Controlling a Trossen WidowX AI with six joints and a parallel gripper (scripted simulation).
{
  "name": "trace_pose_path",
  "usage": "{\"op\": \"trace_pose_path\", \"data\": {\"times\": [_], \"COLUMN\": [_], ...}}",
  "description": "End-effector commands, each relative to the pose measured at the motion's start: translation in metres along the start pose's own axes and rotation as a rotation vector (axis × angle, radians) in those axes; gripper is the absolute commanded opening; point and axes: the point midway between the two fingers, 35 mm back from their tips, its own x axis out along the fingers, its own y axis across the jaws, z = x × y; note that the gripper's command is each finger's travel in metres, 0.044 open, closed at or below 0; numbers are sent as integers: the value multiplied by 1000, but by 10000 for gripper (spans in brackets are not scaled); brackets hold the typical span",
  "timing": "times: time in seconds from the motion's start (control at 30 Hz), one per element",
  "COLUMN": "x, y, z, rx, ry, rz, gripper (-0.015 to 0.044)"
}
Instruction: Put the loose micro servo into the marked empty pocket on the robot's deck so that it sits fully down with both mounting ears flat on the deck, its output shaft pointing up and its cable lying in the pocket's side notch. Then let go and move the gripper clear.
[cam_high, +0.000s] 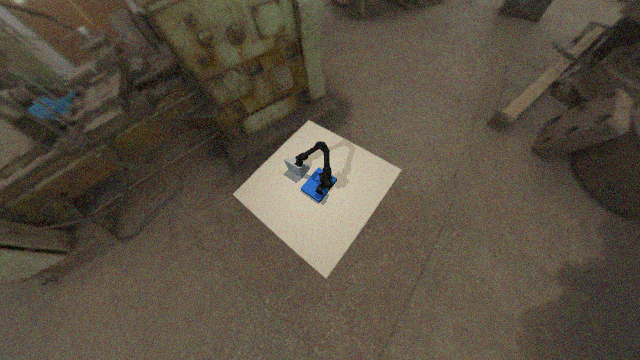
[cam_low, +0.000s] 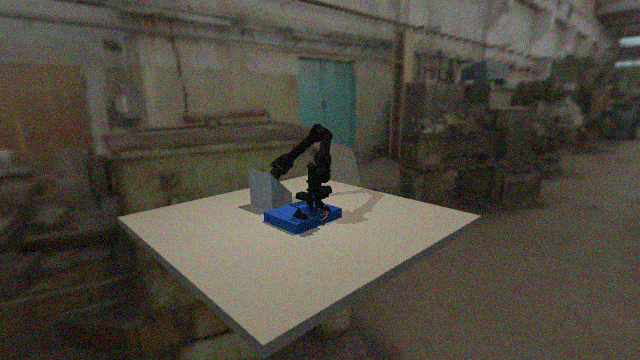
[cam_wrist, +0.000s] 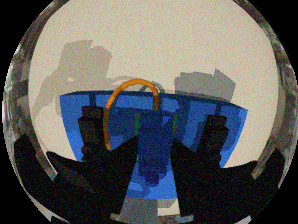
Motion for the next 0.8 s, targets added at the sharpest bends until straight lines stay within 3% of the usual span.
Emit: {"op": "trace_pose_path", "data": {"times": [0.0, 0.3, 0.53, 0.77], "x": [3, 13, 11, -23], "y": [0, 0, 0, 0], "z": [-1, -1, -1, -6], "rx": [9, 9, 9, 9], "ry": [-3, -3, -3, -3], "rz": [6, 7, 6, 5], "gripper": [0, 0, 184, 187]}}
